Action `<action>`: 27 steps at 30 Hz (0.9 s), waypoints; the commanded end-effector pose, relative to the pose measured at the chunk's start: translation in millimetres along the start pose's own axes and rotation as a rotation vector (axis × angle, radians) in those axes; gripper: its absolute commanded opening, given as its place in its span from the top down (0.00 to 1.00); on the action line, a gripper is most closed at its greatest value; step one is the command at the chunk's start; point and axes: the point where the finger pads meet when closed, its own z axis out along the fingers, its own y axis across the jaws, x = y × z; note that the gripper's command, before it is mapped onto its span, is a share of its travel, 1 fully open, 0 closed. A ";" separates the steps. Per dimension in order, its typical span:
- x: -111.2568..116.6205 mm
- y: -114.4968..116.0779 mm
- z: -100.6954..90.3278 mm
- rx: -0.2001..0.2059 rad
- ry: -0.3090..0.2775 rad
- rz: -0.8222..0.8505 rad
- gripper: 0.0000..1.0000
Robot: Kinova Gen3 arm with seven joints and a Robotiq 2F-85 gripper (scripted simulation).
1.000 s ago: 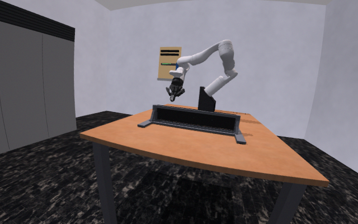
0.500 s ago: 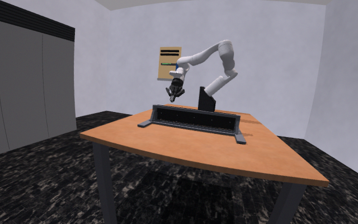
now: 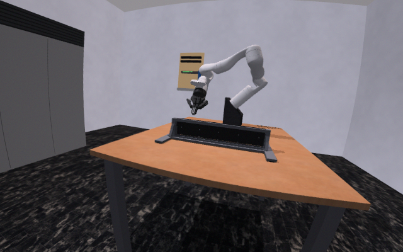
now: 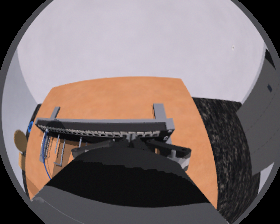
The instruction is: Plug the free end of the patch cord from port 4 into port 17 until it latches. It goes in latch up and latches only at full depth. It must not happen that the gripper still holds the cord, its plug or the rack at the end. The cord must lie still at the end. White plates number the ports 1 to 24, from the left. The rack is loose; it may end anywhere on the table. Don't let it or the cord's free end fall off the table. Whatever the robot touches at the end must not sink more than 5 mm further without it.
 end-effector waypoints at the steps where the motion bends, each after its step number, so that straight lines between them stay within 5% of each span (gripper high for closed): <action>1: 1.8 1.1 1.2 -0.004 0.003 0.007 1.00; 22: 2.1 1.5 -0.1 -0.005 0.005 0.008 1.00; 27: 1.5 1.7 -13.4 -0.006 0.004 0.010 1.00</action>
